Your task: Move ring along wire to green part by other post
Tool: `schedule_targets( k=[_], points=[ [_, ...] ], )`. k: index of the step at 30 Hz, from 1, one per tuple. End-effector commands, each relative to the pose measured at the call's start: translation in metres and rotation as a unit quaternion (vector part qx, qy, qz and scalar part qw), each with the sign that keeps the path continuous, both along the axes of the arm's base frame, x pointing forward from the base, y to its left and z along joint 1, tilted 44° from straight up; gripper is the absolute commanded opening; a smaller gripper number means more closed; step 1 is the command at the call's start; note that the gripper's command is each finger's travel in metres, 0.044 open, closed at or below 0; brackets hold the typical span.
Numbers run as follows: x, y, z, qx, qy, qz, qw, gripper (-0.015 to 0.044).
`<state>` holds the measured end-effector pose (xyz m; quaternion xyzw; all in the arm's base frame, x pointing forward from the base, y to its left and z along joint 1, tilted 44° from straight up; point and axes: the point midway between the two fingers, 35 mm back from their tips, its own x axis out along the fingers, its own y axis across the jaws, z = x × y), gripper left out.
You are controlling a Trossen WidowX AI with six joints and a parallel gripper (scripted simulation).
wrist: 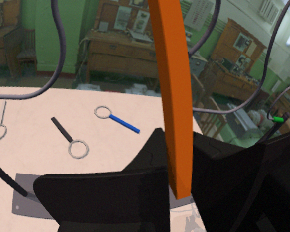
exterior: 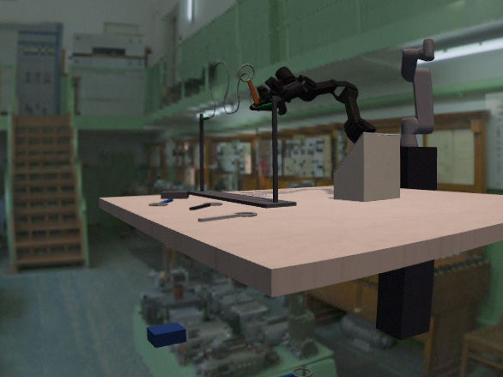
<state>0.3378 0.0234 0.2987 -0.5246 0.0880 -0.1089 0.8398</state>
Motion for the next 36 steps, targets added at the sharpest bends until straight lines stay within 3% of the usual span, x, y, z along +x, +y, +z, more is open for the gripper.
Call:
schedule_targets(
  k=[1, 13, 36],
  points=[
    [-0.001, -0.003, 0.002, -0.034, -0.006, -0.006, 0.999, -0.015],
    [-0.001, -0.008, 0.016, -0.148, -0.032, -0.015, 0.988, -0.015],
    [-0.002, -0.009, 0.034, -0.289, -0.065, -0.026, 0.955, -0.015]
  ],
)
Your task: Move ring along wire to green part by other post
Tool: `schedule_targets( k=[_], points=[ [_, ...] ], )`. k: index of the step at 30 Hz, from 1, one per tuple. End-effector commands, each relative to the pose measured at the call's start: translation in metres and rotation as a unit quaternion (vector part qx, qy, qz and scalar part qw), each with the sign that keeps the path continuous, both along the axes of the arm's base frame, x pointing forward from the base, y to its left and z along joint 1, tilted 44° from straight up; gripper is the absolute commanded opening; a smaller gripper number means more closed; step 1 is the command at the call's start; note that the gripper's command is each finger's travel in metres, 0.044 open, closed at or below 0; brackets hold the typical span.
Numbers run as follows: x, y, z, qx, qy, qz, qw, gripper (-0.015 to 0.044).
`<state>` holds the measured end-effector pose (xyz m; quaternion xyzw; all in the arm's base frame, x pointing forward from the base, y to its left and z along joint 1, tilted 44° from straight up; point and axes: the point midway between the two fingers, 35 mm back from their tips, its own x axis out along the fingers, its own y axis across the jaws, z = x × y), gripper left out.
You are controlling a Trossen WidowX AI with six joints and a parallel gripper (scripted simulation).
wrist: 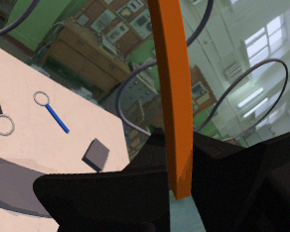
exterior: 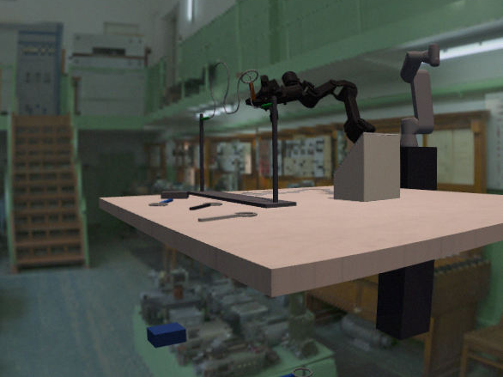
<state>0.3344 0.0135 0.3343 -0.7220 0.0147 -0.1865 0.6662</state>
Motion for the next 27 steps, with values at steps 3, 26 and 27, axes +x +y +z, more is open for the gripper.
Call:
schedule_targets(
  k=[3, 26, 27],
  points=[
    [0.001, 0.001, 0.0, -0.037, -0.003, 0.0, 0.999, -0.015],
    [-0.002, 0.008, 0.02, -0.207, -0.04, -0.015, 0.977, -0.015],
    [-0.002, 0.008, 0.021, -0.216, -0.042, -0.016, 0.975, -0.015]
  ],
)
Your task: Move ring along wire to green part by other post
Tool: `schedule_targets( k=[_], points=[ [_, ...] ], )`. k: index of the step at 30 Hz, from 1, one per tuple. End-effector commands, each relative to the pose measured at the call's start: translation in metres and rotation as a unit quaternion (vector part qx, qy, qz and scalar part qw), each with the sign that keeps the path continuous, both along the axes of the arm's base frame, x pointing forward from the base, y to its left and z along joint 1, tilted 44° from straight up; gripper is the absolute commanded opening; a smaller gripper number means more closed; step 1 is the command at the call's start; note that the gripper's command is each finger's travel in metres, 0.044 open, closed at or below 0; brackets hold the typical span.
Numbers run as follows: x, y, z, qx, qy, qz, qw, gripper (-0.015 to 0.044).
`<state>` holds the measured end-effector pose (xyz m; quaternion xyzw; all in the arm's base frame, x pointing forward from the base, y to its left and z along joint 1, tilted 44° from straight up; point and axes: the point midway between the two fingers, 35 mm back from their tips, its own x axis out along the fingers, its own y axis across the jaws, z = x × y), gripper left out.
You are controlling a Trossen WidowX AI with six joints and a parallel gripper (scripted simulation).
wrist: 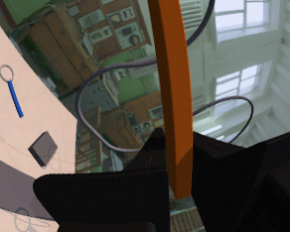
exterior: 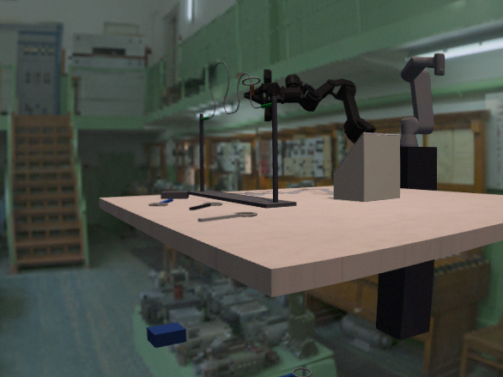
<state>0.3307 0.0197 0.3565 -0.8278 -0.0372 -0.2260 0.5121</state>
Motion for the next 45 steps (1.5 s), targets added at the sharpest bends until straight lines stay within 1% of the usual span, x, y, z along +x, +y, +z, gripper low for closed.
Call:
schedule_targets(
  k=[1, 20, 25, 31, 36, 45],
  points=[
    [0.001, 0.003, 0.0, -0.034, -0.003, -0.001, 0.999, -0.015],
    [-0.003, 0.014, 0.015, -0.201, -0.04, -0.016, 0.979, -0.015],
    [-0.003, 0.014, 0.016, -0.226, -0.046, -0.018, 0.973, -0.015],
    [-0.002, 0.011, 0.015, -0.238, -0.049, -0.019, 0.97, -0.015],
    [-0.001, 0.005, 0.012, -0.229, -0.047, -0.019, 0.972, -0.015],
    [0.004, -0.012, -0.001, -0.172, -0.035, -0.014, 0.984, -0.015]
  ],
)
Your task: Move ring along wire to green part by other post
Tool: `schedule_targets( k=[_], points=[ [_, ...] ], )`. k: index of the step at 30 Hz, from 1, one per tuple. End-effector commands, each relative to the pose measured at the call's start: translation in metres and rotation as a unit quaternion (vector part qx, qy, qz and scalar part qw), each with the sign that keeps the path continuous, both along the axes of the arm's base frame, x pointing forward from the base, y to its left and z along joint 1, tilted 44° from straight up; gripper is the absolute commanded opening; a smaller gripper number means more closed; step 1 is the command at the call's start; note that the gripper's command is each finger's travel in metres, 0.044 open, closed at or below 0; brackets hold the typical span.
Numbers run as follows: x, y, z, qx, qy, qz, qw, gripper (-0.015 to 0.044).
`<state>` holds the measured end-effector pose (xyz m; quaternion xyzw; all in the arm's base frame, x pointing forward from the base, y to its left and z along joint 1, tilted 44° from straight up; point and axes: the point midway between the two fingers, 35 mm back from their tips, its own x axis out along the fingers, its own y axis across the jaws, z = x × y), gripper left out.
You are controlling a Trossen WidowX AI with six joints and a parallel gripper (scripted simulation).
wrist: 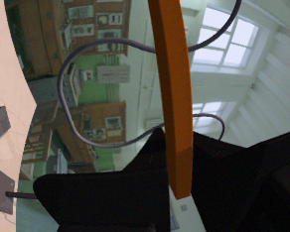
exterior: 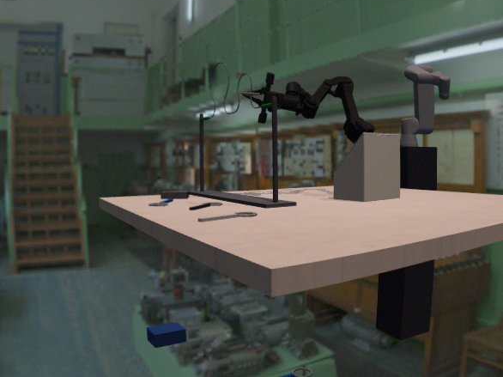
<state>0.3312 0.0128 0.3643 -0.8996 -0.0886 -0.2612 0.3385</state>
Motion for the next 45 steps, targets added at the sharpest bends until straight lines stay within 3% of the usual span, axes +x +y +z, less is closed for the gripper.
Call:
schedule_targets(
  k=[1, 30, 45],
  points=[
    [0.004, -0.007, -0.011, 0.027, 0.012, 0.002, 1.0, -0.015],
    [0.019, -0.046, -0.071, 0.256, 0.065, 0.026, 0.964, -0.015],
    [0.034, -0.057, -0.116, 0.389, 0.111, 0.072, 0.912, -0.015]
  ],
)
